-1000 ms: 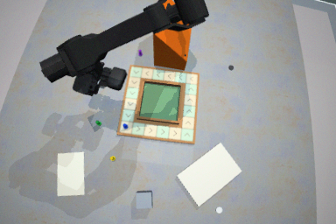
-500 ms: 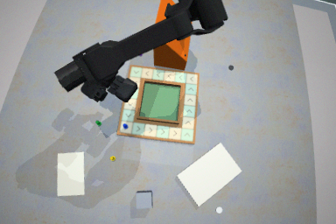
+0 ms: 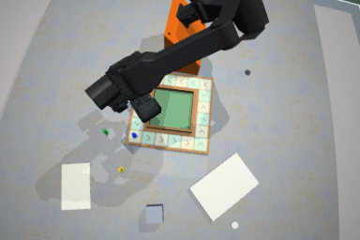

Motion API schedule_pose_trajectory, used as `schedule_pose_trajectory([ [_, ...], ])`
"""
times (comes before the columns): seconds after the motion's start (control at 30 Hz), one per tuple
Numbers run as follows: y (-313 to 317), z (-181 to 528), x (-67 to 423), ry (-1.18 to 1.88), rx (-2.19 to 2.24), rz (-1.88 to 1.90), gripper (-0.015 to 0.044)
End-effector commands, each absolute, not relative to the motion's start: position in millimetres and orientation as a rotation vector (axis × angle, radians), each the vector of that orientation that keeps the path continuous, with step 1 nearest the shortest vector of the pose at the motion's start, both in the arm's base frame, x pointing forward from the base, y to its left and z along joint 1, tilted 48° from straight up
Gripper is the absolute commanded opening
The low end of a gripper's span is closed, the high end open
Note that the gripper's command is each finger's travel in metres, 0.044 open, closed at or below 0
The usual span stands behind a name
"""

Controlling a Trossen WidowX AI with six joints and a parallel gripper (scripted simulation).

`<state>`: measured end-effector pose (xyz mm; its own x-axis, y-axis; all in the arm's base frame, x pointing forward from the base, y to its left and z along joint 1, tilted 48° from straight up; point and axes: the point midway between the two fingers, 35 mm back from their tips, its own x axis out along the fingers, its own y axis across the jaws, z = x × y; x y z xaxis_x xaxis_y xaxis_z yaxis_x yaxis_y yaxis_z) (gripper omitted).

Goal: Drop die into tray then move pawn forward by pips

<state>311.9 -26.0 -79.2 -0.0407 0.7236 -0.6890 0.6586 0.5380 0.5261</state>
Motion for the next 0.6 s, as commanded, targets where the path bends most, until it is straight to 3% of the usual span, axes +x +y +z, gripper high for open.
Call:
schedule_pose_trajectory([
  [0.0,-15,-70,312,1.755,1.225,0.005,0.0],
  [0.57,36,-36,297,1.821,1.533,-0.374,0.0],
])
